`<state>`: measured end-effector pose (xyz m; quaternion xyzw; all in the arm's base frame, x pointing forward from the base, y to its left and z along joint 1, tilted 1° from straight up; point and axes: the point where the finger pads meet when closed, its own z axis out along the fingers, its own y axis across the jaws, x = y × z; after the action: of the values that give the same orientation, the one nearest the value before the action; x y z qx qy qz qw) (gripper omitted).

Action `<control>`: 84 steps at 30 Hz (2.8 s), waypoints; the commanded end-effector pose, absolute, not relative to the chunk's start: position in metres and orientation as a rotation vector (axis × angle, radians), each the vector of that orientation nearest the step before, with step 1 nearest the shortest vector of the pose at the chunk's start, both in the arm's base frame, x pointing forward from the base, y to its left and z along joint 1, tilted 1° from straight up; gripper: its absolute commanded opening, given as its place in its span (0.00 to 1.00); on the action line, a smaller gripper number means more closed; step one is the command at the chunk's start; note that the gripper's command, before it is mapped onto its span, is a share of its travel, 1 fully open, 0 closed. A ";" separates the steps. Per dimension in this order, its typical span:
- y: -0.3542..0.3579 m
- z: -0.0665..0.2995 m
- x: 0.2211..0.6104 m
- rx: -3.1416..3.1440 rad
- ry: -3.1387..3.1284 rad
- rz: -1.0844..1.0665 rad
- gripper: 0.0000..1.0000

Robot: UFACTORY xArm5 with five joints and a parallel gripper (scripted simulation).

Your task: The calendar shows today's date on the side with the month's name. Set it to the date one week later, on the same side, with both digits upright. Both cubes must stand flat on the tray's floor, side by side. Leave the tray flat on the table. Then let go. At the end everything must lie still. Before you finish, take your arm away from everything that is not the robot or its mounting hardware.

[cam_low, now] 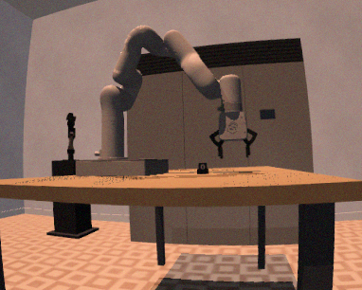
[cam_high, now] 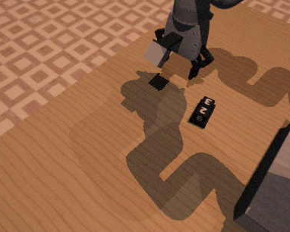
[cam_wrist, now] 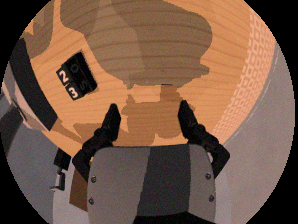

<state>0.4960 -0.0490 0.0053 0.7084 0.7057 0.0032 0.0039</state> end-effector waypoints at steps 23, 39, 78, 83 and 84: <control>-0.049 -0.020 0.498 2.218 2.210 0.013 1.00; -0.049 -0.020 0.498 2.218 2.210 0.013 1.00; -0.049 -0.020 0.498 2.218 2.210 0.013 1.00; -0.049 -0.020 0.498 2.218 2.210 0.013 1.00; -0.049 -0.020 0.498 2.218 2.210 0.013 1.00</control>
<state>0.4966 -0.0493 -0.0214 0.7084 0.7058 0.0028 0.0035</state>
